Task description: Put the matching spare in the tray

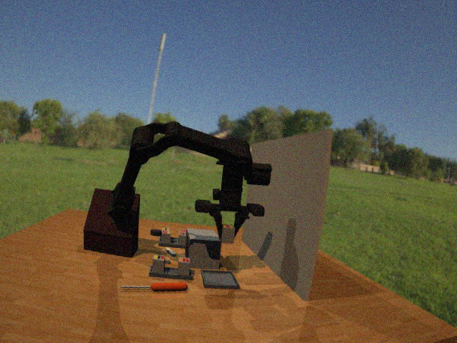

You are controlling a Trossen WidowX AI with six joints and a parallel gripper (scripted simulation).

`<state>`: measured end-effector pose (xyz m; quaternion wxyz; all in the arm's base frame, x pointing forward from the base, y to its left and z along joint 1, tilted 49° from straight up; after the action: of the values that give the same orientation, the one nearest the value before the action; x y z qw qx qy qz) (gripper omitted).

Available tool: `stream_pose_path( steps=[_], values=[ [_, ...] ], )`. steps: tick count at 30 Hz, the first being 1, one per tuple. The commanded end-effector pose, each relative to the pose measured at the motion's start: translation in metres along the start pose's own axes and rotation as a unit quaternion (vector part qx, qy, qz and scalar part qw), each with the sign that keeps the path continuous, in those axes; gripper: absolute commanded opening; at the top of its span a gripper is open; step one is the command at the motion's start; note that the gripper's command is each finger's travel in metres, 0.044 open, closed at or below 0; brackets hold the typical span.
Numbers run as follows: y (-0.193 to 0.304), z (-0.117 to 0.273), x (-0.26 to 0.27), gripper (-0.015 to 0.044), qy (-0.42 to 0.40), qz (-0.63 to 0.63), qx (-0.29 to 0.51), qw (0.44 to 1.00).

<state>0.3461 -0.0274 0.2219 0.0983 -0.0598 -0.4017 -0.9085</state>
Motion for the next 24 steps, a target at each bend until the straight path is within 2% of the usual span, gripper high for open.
stream_pose_path(
  steps=[1, 24],
  values=[
    [0.0, -0.005, 0.0, 0.0, -0.003, 0.003, 0.002, 1.0],
    [0.001, -0.027, -0.001, 0.0, -0.003, 0.003, 0.001, 1.0]
  ],
)
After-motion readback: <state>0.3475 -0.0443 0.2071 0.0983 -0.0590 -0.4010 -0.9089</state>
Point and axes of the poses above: the point midway between the two fingers, 35 mm back from their tips, its own z axis back along the fingers, its own x axis across the jaws, y = z × x, the point moved 10 cm from there along z, back along the fingers, and after that the axes turned 12 degrees about z, right-handed, at the moved point
